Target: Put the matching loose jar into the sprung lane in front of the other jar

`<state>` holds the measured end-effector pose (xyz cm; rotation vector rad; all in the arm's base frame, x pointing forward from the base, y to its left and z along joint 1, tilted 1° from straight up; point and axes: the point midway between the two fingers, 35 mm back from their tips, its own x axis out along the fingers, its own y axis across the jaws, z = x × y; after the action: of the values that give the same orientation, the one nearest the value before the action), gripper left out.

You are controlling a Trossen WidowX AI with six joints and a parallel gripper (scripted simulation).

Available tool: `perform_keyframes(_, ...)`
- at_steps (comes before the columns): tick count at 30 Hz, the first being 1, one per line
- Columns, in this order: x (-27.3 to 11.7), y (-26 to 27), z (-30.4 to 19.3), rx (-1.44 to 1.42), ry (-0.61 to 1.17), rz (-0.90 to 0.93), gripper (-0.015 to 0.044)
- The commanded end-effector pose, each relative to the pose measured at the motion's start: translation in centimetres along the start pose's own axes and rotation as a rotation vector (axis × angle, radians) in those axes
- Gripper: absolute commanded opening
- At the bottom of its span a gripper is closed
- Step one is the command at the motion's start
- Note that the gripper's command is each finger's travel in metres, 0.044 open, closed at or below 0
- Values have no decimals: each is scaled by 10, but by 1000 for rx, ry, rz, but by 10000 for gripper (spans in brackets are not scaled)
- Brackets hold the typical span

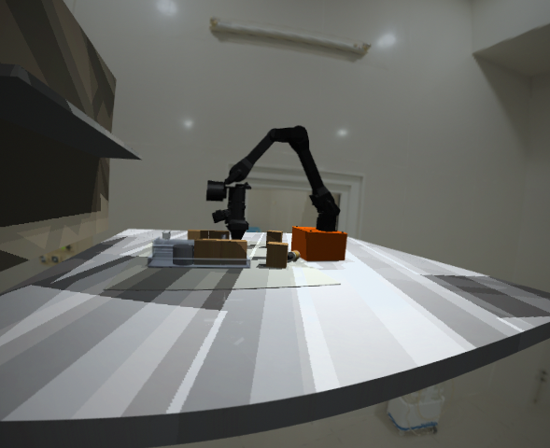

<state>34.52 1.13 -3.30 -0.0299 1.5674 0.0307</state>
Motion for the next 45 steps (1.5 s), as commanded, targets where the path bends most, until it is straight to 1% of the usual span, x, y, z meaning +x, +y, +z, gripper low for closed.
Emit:
perform_keyframes(1,0,0,2,4,-10,2,0)
perform_keyframes(38,0,0,-6,4,-9,2,0)
perform_keyframes(45,0,0,-5,4,-9,2,184)
